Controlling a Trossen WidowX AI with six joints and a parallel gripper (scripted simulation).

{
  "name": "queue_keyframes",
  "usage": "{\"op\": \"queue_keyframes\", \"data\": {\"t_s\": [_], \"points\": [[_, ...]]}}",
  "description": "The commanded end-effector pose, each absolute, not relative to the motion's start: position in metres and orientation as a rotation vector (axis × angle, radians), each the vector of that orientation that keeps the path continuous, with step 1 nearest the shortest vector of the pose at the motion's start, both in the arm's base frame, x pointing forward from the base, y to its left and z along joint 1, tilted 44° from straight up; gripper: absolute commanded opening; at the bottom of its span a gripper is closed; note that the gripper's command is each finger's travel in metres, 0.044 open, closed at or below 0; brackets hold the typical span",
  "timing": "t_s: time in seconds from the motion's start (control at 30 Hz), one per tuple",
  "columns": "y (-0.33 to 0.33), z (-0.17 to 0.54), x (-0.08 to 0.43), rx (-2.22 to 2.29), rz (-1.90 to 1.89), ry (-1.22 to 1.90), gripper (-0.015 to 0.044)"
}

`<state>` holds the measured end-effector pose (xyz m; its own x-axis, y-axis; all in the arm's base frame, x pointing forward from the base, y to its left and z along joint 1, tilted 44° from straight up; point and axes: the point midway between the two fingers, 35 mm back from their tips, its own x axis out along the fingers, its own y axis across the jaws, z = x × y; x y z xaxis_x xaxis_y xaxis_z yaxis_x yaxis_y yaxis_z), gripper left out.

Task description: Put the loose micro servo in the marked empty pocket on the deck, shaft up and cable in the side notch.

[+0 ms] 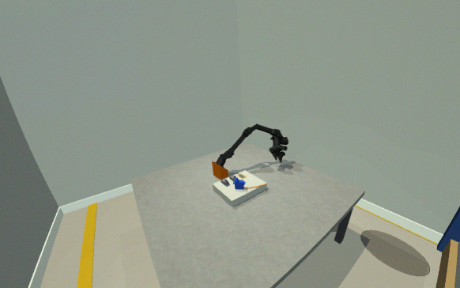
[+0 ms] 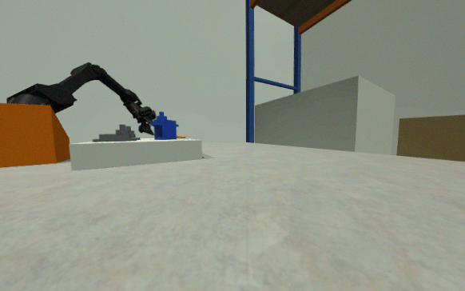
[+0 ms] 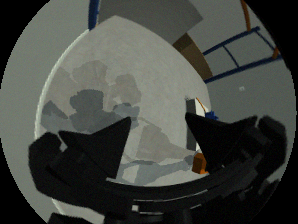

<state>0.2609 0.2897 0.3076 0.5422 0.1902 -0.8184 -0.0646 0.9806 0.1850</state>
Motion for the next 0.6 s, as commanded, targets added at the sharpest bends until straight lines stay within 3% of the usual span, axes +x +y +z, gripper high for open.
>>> {"op": "queue_keyframes", "data": {"t_s": [0.0, 0.57], "points": [[0.289, 0.307, 0.261, 0.139, 0.151, 0.988, 0.0426], [0.245, 0.255, 0.310, 0.308, -0.081, 1.145, 0.0440]]}}
